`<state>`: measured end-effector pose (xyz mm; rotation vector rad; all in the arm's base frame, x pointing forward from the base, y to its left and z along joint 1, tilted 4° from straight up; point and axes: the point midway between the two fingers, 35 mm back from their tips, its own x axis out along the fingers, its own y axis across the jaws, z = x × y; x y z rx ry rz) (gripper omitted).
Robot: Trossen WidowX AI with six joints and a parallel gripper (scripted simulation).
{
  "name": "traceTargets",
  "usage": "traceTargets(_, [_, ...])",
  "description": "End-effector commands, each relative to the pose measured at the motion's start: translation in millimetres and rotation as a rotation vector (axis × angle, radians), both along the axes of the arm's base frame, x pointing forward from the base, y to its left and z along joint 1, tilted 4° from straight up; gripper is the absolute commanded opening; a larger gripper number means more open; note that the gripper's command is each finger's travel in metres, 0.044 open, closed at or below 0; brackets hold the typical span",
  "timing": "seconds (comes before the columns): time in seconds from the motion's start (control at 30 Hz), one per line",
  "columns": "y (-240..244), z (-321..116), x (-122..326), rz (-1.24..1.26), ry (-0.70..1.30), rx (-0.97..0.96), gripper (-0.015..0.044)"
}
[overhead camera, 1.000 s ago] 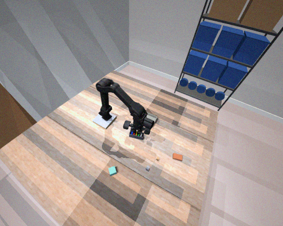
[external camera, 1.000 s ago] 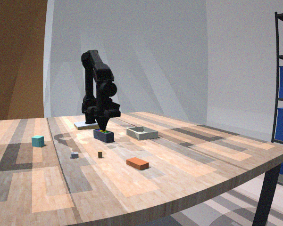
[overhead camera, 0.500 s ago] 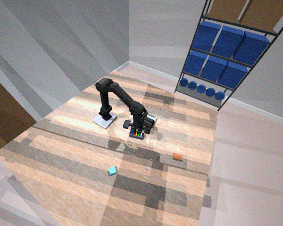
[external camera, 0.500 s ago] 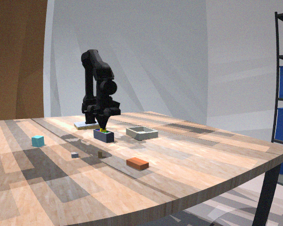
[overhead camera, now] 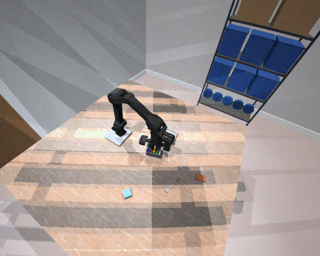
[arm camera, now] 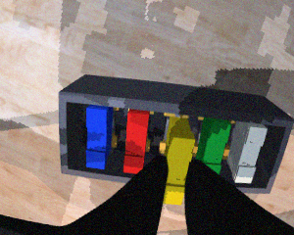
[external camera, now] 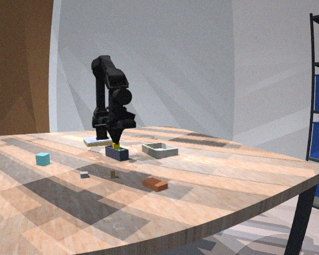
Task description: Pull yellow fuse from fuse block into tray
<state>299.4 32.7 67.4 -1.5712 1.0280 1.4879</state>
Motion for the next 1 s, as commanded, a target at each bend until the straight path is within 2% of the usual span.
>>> traceTargets(0.0, [1, 3, 1, 0.0, -0.004, 0.003, 0.0])
traceTargets(0.97, [2, 18, 0, 0.002, -0.004, 0.004, 0.0])
